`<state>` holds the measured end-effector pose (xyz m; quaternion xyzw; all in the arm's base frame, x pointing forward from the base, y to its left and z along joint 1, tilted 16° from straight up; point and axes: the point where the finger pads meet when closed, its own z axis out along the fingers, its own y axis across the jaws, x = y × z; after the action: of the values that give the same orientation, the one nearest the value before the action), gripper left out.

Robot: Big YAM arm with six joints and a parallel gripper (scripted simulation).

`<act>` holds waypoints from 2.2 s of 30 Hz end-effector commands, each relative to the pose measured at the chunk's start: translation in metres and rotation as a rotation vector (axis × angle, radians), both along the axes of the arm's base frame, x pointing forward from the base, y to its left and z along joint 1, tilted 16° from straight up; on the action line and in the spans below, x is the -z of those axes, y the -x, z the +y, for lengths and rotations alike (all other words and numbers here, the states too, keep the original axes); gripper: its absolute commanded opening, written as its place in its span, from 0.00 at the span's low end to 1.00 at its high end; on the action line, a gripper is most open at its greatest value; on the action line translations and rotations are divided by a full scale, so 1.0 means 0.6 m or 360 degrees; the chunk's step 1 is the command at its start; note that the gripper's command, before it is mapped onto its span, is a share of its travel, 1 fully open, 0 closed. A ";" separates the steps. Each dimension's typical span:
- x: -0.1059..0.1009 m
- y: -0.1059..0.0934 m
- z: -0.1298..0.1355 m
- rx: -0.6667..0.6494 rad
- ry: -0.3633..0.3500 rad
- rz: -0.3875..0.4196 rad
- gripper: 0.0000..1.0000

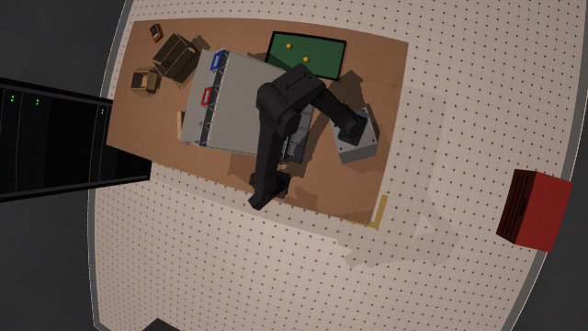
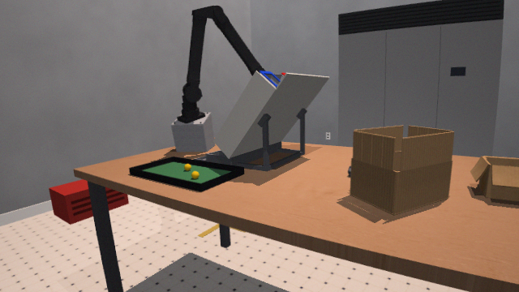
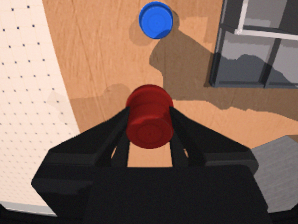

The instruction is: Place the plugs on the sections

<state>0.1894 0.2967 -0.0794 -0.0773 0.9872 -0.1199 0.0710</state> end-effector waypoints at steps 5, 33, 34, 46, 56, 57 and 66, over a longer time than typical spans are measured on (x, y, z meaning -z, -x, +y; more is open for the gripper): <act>-0.013 -0.012 0.002 -0.0006 -0.0050 -0.0021 0.00; -0.056 -0.037 -0.186 -0.0007 -0.0042 -0.0026 0.00; -0.058 -0.039 -0.198 -0.0007 -0.0041 -0.0027 0.00; -0.088 -0.048 -0.332 -0.0007 -0.0017 0.0003 0.00; -0.110 -0.059 -0.423 -0.0008 -0.0017 0.0005 0.00; -0.112 -0.060 -0.432 -0.0008 -0.0017 0.0005 0.00; -0.137 -0.084 -0.490 -0.0009 -0.0024 -0.0026 0.00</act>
<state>0.2323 0.0113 -0.0066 -0.0492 0.9891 -0.1146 0.0780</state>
